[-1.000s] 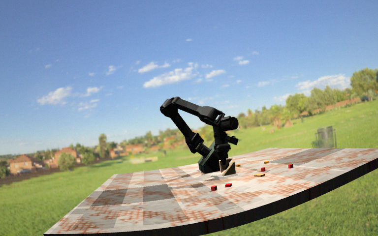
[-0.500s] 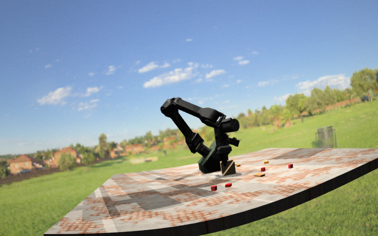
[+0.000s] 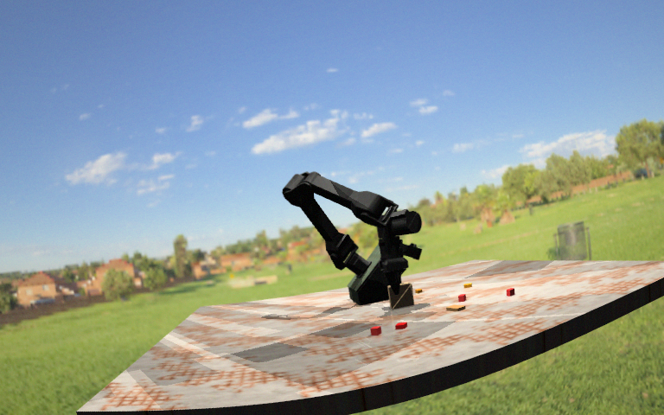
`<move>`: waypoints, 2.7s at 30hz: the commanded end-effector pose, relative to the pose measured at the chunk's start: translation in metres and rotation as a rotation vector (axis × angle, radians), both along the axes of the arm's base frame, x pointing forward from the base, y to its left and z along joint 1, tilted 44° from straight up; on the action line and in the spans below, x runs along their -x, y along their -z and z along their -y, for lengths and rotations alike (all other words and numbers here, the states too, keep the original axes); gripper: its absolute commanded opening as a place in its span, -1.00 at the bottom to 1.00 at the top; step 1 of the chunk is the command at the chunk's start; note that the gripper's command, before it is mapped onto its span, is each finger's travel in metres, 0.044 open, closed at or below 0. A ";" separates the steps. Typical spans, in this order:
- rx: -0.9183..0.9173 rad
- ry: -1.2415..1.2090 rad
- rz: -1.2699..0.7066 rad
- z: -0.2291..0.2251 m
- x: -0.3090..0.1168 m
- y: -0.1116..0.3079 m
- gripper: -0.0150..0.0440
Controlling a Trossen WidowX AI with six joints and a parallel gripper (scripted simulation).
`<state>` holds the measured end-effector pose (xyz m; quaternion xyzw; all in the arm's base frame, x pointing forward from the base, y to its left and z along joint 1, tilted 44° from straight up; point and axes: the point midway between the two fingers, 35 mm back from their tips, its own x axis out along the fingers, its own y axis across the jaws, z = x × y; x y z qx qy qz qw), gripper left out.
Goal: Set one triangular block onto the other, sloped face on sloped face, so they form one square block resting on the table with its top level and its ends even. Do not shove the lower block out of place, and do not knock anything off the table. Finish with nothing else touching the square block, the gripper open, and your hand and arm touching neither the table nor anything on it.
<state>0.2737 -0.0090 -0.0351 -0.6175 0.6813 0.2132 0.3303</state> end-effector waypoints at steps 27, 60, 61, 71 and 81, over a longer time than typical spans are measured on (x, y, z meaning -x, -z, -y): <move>0.000 -0.004 -0.003 0.001 0.000 0.002 -0.49; 0.000 -0.004 -0.004 0.001 0.000 0.002 1.00; 0.000 -0.004 -0.004 -0.001 0.000 0.000 1.00; -0.005 -0.004 -0.005 -0.077 -0.002 -0.077 1.00; -0.003 -0.015 -0.004 -0.073 -0.004 -0.070 1.00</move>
